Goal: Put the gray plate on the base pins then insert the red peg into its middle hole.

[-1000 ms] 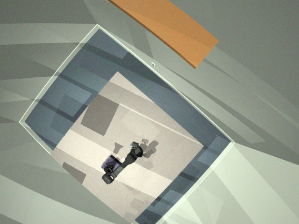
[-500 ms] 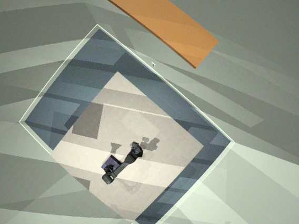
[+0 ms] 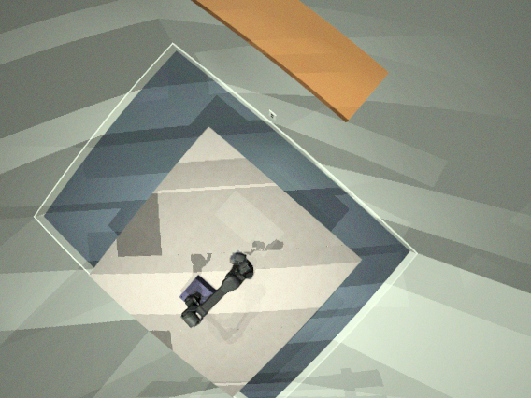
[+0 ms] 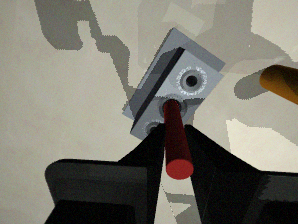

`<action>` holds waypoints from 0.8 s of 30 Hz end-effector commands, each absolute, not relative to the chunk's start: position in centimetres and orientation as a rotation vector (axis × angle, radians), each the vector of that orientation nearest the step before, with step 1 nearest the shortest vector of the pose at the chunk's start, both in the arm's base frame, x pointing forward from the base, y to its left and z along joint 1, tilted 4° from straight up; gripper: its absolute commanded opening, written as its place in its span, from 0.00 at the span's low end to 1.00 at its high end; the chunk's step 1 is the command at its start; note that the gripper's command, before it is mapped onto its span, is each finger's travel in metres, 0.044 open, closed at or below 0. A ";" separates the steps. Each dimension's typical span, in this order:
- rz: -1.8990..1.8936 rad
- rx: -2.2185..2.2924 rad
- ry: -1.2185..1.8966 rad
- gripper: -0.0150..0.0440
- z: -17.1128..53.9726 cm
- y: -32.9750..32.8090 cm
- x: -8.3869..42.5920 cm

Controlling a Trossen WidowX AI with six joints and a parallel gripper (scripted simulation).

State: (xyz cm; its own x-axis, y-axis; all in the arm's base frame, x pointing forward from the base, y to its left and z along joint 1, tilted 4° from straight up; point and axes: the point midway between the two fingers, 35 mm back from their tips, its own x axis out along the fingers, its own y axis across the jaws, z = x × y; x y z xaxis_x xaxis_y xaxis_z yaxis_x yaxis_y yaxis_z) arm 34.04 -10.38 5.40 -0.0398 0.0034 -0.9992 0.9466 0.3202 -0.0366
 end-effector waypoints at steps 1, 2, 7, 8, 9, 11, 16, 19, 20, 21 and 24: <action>-0.988 0.954 1.381 0.25 5.3 -10.4 34.0; -0.988 0.954 1.381 0.25 5.3 -10.4 34.0; -0.988 0.954 1.381 0.25 5.4 -10.4 34.0; -0.988 0.954 1.381 0.25 5.4 -10.4 34.0; -0.988 0.954 1.381 0.25 5.4 -10.4 34.0; -0.988 0.954 1.381 0.30 5.4 -10.4 34.0; -0.988 0.954 1.381 0.51 5.4 -10.4 34.0; -0.988 0.954 1.381 0.51 5.4 -10.4 34.0; -0.988 0.954 1.381 0.51 5.4 -10.4 34.0; -0.988 0.954 1.381 0.51 5.4 -10.4 34.0; -0.988 0.954 1.381 0.51 5.4 -10.4 34.0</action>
